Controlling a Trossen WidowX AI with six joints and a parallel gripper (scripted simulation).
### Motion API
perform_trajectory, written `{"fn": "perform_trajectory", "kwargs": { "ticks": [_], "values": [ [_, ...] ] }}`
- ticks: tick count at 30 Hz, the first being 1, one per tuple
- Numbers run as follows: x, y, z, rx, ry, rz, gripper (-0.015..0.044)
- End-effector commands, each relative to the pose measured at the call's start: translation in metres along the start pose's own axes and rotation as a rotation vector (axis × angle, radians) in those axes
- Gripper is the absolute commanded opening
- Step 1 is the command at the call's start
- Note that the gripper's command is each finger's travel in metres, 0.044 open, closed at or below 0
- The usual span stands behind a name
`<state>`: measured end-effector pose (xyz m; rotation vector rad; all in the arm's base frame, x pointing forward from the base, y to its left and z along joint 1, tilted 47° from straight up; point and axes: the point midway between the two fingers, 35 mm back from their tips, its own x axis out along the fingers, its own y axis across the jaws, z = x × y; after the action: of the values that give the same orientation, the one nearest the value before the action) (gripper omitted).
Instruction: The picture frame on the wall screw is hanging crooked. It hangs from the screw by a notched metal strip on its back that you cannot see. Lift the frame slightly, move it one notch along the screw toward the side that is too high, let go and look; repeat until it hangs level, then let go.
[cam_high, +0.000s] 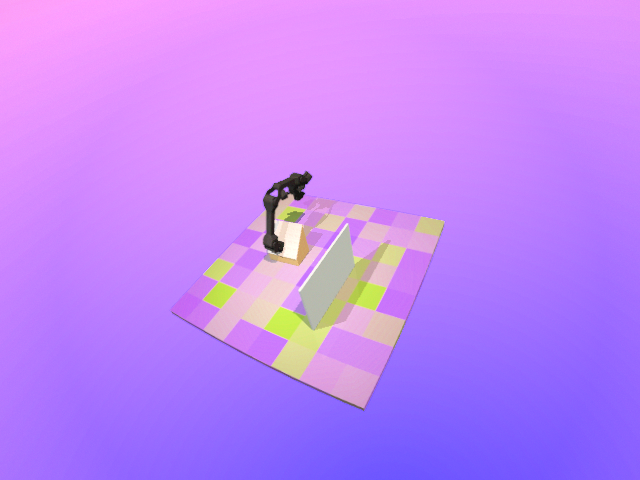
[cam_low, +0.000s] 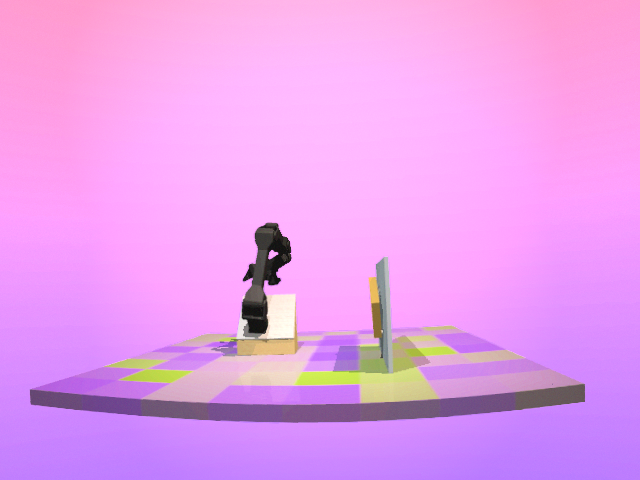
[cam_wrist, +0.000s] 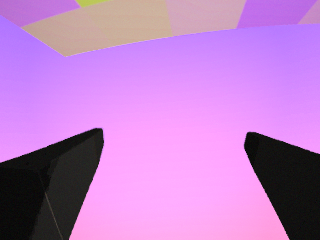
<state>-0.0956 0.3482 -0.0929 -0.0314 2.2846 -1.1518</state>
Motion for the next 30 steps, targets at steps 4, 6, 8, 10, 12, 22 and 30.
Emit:
{"fn": "perform_trajectory", "kwargs": {
  "ticks": [4, 6, 8, 10, 12, 22, 30],
  "values": [
    [-0.033, -0.007, -0.005, -0.083, -0.012, 0.099, 0.0295],
    [-0.059, -0.014, -0.007, -0.145, -0.025, 0.184, 0.0260],
    [-0.085, -0.022, -0.008, -0.201, -0.042, 0.271, 0.0260],
    [-0.110, -0.031, -0.006, -0.251, -0.062, 0.361, 0.0260],
    [-0.134, -0.041, -0.003, -0.295, -0.086, 0.454, 0.0260],
    [-0.241, -0.104, 0.031, -0.423, -0.258, 0.941, 0.0260],
    [-0.302, -0.169, 0.076, -0.401, -0.456, 1.334, 0.0260]
  ]
}}
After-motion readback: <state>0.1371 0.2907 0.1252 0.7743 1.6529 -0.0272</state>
